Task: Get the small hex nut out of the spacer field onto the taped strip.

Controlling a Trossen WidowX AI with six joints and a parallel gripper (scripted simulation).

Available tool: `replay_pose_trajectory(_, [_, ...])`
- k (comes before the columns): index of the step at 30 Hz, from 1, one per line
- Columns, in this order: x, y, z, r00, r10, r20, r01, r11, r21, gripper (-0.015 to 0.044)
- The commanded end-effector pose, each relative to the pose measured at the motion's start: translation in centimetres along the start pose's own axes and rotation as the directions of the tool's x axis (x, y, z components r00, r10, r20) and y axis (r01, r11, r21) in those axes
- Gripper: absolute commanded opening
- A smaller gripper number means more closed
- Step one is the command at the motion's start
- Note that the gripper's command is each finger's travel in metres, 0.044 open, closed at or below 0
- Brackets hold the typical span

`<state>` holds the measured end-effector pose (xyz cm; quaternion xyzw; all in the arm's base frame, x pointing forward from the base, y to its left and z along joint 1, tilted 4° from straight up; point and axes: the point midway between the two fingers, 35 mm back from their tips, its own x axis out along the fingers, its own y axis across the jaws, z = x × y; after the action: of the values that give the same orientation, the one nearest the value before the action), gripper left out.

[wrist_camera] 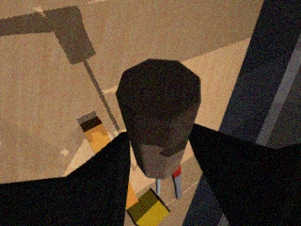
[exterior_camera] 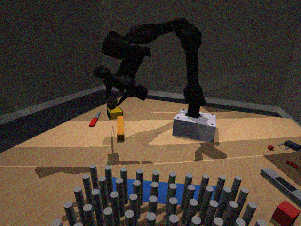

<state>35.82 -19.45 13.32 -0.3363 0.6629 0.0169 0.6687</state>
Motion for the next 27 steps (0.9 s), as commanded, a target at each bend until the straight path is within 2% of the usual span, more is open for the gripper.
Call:
replay_pose_trajectory(1, [-0.8,0.3,0.0,0.999,-0.006,0.038,0.0,0.988,0.155,0.0])
replay_pose_trajectory(13, [-1.7,1.8,0.0,0.993,0.009,0.114,-0.069,0.845,0.53,0.0])
replay_pose_trajectory(27, [-2.8,3.6,0.0,0.979,0.026,0.203,-0.188,0.505,0.842,0.0])
